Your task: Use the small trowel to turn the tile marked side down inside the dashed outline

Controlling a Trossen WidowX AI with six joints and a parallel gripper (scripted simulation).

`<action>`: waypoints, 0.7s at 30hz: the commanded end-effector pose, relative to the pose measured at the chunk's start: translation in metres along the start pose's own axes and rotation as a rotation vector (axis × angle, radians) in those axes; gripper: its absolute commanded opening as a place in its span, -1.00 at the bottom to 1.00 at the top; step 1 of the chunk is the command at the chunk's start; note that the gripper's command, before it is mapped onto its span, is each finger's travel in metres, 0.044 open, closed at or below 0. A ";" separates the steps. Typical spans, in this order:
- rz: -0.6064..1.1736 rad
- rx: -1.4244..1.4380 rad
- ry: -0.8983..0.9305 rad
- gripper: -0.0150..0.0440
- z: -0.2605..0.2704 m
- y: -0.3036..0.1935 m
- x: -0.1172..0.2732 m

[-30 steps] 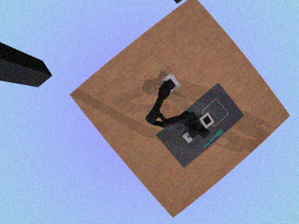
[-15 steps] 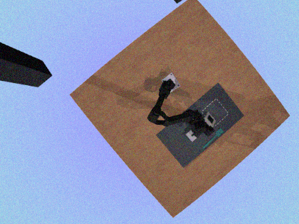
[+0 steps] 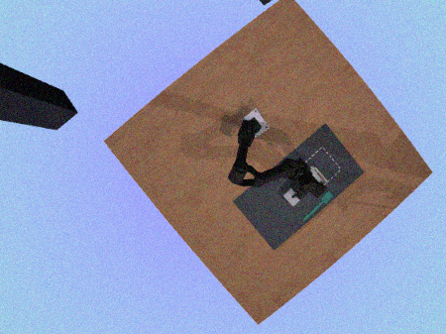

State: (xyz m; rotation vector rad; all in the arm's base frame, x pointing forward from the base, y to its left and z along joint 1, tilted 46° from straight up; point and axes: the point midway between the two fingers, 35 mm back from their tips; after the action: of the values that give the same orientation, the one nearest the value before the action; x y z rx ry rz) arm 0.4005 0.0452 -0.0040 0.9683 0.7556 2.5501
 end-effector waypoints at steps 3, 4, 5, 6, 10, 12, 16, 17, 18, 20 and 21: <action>0.002 -0.012 0.022 -0.49 0.005 -0.010 0.001; 0.002 -0.012 0.022 -0.49 0.005 -0.010 0.001; 0.002 -0.012 0.022 -0.49 0.005 -0.010 0.001; 0.002 -0.012 0.022 -0.49 0.005 -0.010 0.001; 0.002 -0.012 0.022 -0.49 0.005 -0.011 0.001; 0.002 -0.012 0.022 -0.49 0.003 -0.013 0.000; 0.002 -0.012 0.022 -0.49 -0.003 -0.021 -0.004; 0.002 -0.012 0.022 -0.49 -0.005 -0.023 -0.005; 0.003 -0.013 0.022 -0.49 -0.007 -0.025 -0.006; 0.003 -0.013 0.022 -0.49 -0.010 -0.028 -0.008; 0.003 -0.013 0.022 -0.49 -0.012 -0.029 -0.010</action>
State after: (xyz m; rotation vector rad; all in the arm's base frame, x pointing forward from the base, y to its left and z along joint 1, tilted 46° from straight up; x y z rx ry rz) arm 0.3998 0.0550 -0.0315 0.9639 0.7527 2.5536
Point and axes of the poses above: the point midway between the two fingers, 35 mm back from their tips, its own x axis back along the fingers, its own z axis across the jaws, y = z × x, and after that the axes turned 14 degrees about -x, right-handed
